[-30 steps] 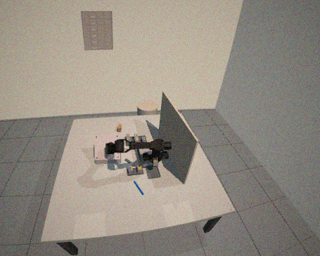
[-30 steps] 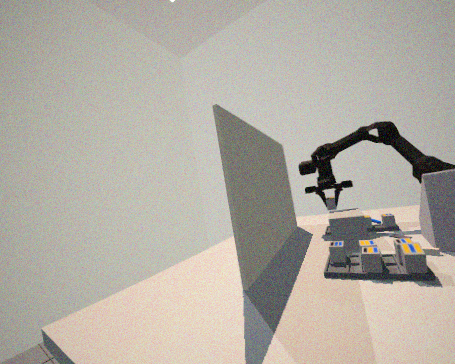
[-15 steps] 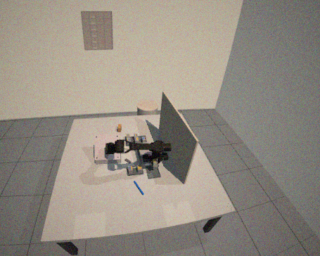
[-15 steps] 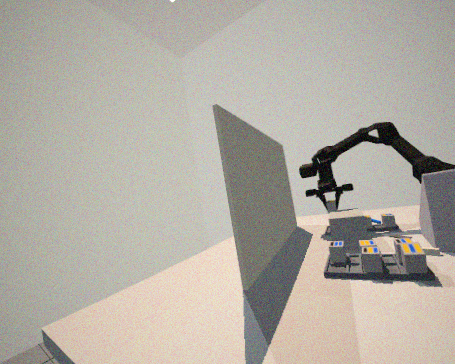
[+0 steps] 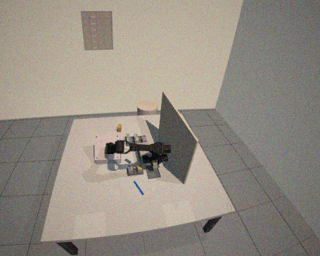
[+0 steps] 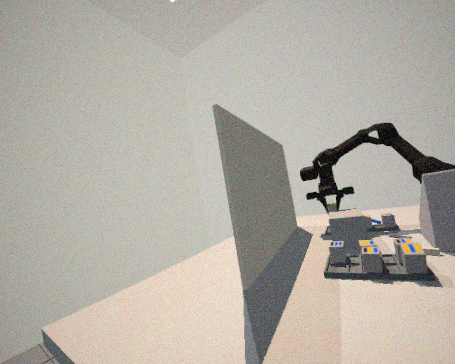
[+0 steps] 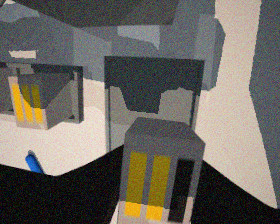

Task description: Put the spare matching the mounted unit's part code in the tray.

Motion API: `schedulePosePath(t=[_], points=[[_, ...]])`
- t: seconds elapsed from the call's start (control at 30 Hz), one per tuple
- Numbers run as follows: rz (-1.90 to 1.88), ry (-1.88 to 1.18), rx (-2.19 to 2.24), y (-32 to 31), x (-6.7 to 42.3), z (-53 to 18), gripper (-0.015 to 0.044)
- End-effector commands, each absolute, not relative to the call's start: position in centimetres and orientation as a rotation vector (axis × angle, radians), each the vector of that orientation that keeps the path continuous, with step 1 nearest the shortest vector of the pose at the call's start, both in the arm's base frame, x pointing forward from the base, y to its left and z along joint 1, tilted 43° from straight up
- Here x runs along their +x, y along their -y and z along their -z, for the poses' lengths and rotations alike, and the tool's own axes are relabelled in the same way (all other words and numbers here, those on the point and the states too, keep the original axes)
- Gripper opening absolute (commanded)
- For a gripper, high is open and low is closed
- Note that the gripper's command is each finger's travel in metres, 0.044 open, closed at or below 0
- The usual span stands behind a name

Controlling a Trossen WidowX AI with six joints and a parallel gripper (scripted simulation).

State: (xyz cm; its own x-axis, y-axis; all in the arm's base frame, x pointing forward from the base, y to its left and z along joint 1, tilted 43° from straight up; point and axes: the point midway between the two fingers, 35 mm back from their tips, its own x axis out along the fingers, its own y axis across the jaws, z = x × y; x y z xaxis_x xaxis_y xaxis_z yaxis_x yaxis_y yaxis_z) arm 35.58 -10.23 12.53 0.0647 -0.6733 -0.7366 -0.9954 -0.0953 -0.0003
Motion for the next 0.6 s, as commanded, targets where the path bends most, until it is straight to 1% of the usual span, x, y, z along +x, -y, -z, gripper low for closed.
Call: schedulePosePath(t=[0.0, 0.57], points=[[-0.806, -1.659, -1.830, 10.5, 35.6, -12.2, 0.0000], [-0.804, -1.661, -1.831, 11.5, 35.5, -11.1, 0.0000]])
